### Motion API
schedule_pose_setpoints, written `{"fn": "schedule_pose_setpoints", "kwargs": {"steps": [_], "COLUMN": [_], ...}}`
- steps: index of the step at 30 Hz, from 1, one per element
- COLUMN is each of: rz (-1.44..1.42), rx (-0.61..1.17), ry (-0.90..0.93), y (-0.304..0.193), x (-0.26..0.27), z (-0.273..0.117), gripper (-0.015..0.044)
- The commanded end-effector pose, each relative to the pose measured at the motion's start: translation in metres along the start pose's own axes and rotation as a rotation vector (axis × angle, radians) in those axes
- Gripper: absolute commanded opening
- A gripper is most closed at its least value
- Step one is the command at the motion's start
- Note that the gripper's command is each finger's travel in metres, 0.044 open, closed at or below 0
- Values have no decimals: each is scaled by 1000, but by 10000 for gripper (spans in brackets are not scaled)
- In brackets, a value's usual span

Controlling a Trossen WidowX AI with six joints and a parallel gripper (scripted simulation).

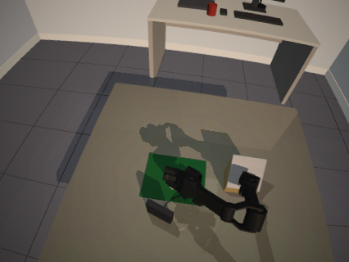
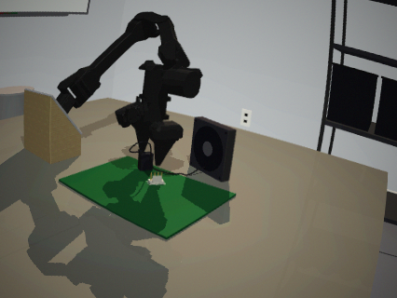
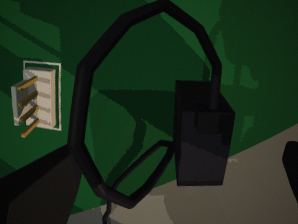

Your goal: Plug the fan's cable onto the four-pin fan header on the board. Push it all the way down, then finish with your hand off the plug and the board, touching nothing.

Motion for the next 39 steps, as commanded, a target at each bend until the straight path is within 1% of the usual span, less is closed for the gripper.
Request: {"fn": "schedule_pose_setpoints", "kwargs": {"steps": [1,11,23,34,35,36,39], "rz": [8,8,0,0,1,2,8], "rx": [4,6,2,2,2,1,2], "ry": [-8,-9,-3,-3,-3,-3,-7], "y": [1,1,0,0,0,0,1], "x": [-2,-3,-2,-2,-1,0,0], "z": [8,16,14,14,11,3,-33], "gripper": [440,440,125,52,25,0,0]}}
Point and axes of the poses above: the point midway between the two fingers, 35 mm back from their tips, its own z axis out along the fingers, its own x axis across the jaws, y = z × x, the point moved 8 cm from there along -z, back along the fingers, and after that the axes turned 8 degrees about -z, right-handed, at the moved point
